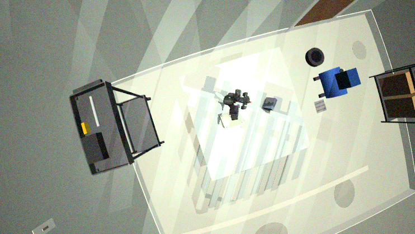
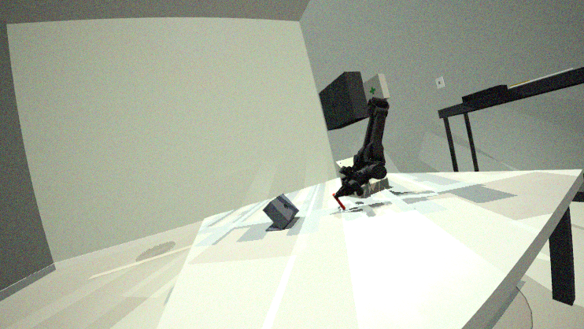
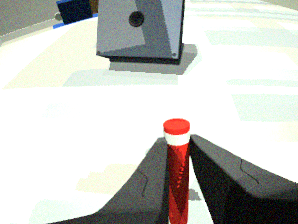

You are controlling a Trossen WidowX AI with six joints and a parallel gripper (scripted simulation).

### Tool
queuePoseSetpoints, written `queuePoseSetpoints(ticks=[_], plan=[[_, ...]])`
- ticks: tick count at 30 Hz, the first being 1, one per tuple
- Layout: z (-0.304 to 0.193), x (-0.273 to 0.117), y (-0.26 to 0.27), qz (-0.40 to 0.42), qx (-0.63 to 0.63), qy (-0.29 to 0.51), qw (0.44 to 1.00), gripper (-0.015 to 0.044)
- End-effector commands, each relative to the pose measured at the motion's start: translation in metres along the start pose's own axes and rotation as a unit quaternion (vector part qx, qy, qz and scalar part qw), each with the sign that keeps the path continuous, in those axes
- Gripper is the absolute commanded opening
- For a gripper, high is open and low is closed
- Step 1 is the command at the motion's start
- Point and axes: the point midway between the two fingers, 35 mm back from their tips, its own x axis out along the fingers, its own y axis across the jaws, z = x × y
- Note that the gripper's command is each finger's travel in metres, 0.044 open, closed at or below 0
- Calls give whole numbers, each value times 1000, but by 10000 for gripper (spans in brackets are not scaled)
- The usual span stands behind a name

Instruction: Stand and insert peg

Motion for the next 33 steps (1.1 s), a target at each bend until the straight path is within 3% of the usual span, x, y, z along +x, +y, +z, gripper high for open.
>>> queuePoseSetpoints(ticks=[1, 24, 33], plan=[[-1, -3, 0, 0, 1, -22, 1000, 50], [-10, -15, -1, -1, 1, -121, 993, 50], [-9, -17, -1, -1, 1, -103, 995, 50]])
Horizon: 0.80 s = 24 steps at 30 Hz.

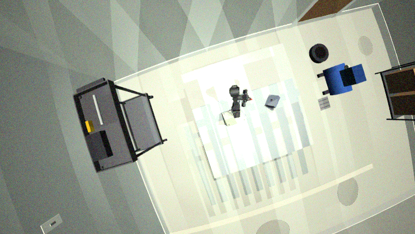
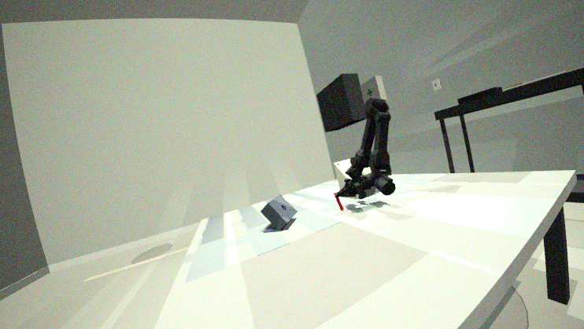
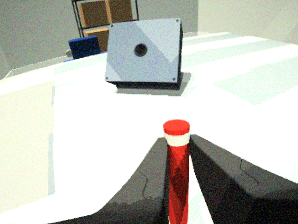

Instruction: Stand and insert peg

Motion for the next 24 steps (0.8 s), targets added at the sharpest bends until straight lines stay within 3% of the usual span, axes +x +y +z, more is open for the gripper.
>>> queuePoseSetpoints(ticks=[1, 24], plan=[[-1, -1, 0, 0, 0, 2, 1000, 50], [-6, -1, -2, -2, -5, -1, 1000, 50]])
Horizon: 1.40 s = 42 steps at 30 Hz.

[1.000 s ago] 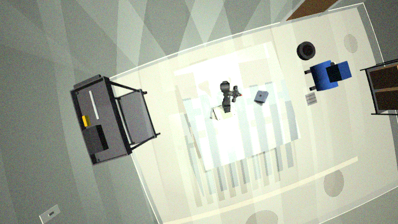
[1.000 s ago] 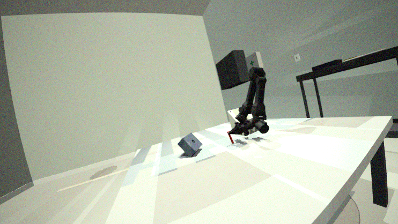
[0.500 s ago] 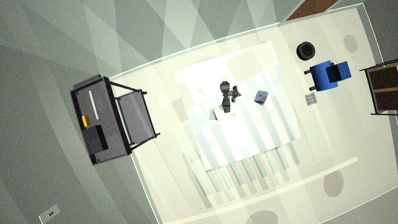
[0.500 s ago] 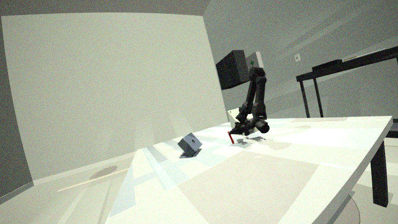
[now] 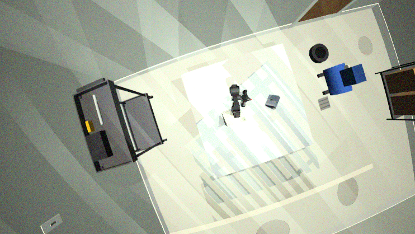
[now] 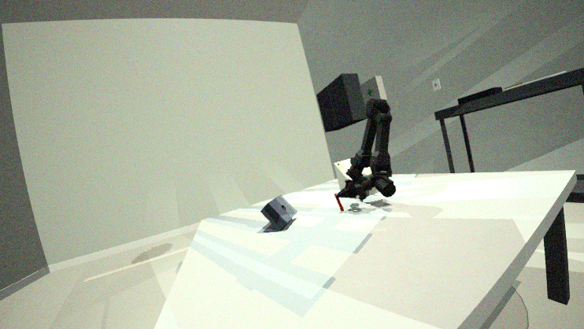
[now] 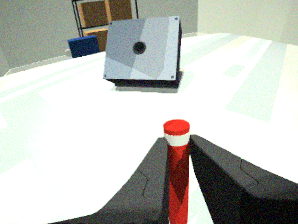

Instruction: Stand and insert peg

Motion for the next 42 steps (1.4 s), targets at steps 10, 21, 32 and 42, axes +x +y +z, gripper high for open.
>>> queuePoseSetpoints(ticks=[10, 21, 32, 42], plan=[[-3, -2, -1, 0, 2, -5, 1000, 50], [-3, -3, -1, 0, 4, -12, 1000, 50], [-4, -5, -2, 1, 6, -19, 1000, 50], [-5, -6, -2, 1, 8, -26, 1000, 50]])
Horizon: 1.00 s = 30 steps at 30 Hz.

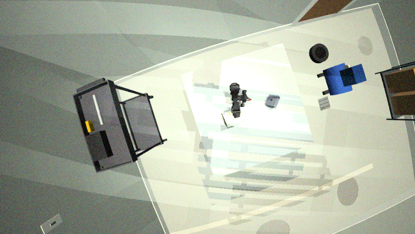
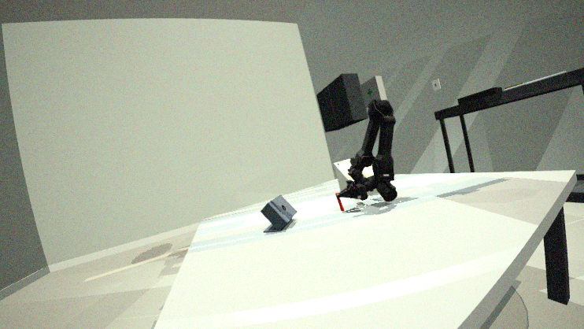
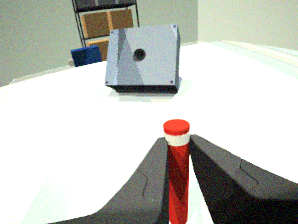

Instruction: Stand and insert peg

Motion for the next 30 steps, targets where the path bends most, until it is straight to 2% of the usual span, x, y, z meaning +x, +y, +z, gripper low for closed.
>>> queuePoseSetpoints(ticks=[1, 15, 16, 19, 30], plan=[[-2, -1, 0, 0, 0, 0, 1000, 50], [-3, -3, -1, 1, 2, -10, 1000, 50], [-1, -2, -1, 1, 2, -10, 1000, 56], [-1, -2, -1, 2, 3, -11, 1000, 130], [-1, -2, -1, 2, 3, -11, 1000, 130]])
